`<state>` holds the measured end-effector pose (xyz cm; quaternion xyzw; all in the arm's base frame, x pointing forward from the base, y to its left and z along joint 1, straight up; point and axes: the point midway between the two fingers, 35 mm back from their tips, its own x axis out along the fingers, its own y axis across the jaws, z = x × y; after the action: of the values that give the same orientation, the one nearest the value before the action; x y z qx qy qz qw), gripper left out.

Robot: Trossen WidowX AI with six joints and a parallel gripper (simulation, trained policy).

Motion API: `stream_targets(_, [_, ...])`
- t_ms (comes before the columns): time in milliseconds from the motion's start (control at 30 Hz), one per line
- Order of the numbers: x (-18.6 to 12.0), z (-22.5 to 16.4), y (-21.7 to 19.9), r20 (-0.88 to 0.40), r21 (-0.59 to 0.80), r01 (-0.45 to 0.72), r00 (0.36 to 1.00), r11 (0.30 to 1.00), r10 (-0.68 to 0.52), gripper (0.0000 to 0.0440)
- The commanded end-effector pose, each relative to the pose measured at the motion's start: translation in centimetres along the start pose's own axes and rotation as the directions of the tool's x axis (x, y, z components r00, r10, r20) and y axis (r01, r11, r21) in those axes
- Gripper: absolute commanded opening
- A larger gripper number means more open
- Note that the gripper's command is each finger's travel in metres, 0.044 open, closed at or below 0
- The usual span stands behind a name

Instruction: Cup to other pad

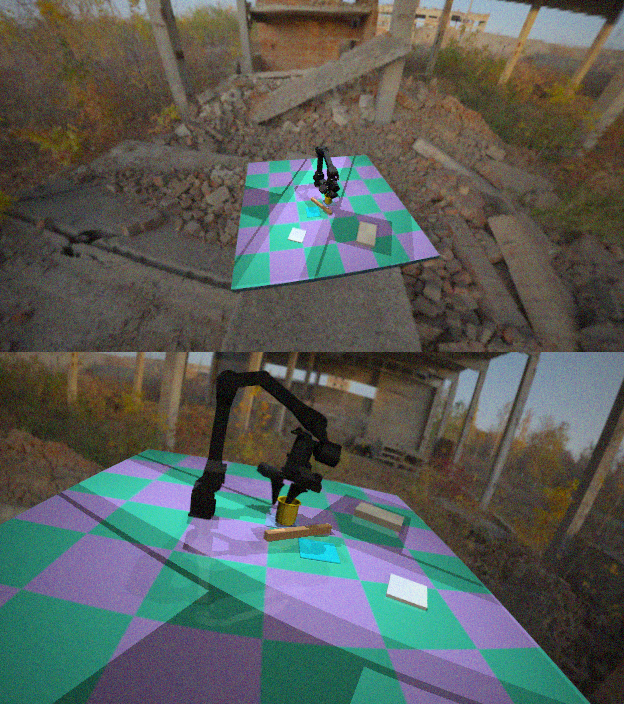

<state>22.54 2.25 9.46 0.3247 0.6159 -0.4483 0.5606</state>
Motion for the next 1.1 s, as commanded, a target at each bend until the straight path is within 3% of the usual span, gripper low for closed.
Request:
stream_targets(0, [1.6, -0.1, 0.1, 0.004, -0.015, 0.016, 1.000, 1.000, -0.016, 0.0179])
stream_targets(200, [3.3, -0.2, 0.3, 0.003, -0.048, 0.016, 1.000, 0.999, -0.016, 0.0168])
stream_targets(467, [3.9, 0.2, 0.5, 0.020, -0.095, -0.006, 1.000, 0.995, 0.008, 0.0004])
stream_targets(1067, [0.1, 1.7, 0.8, 0.029, -0.031, -0.108, 0.994, 0.994, 0.109, 0.0000])
